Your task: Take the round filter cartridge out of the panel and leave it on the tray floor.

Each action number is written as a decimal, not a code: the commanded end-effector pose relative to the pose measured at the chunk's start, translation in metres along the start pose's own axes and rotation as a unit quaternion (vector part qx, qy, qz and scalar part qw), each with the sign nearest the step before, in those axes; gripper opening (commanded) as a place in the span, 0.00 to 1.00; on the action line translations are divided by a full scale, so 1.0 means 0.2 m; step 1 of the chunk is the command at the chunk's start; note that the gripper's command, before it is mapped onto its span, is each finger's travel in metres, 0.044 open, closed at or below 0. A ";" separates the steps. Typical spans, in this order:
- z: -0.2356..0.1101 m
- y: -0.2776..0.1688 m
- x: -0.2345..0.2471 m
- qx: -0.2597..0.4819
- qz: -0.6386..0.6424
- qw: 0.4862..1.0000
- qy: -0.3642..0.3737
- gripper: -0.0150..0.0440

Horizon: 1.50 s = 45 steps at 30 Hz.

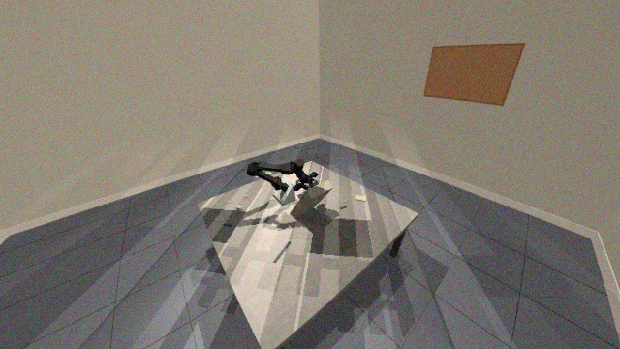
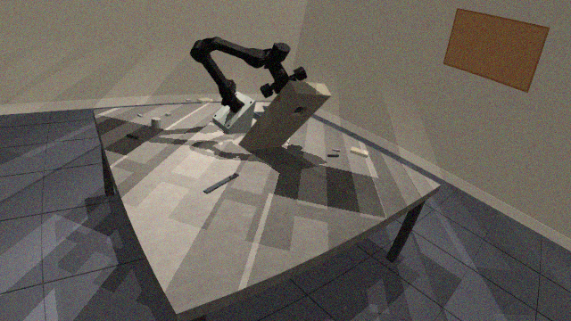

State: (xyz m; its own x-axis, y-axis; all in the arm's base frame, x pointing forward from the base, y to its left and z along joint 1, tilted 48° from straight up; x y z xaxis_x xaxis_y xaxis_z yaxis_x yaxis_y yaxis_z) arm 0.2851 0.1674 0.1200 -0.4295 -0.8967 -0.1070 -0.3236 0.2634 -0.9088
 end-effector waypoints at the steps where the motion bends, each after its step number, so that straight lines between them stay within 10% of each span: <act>1: 0.01 0.00 0.00 -0.002 -0.002 1.000 0.001 0.45; 45: 0.09 0.00 0.00 -0.001 -0.002 1.000 0.000 0.45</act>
State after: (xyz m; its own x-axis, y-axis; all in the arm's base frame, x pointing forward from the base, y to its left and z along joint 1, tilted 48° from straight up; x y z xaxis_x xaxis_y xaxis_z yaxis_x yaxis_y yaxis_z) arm 0.2939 0.1647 0.1154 -0.4198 -0.9022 -0.0995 -0.3210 0.2501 -0.9135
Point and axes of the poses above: the point midway between the two fingers, 35 mm back from their tips, its own z axis out along the fingers, its own x axis across the jaws, y = z × x, the point moved 5 cm from there along -z, back along the fingers, and after that the axes turned 12 degrees about z, right-handed, at the moved point
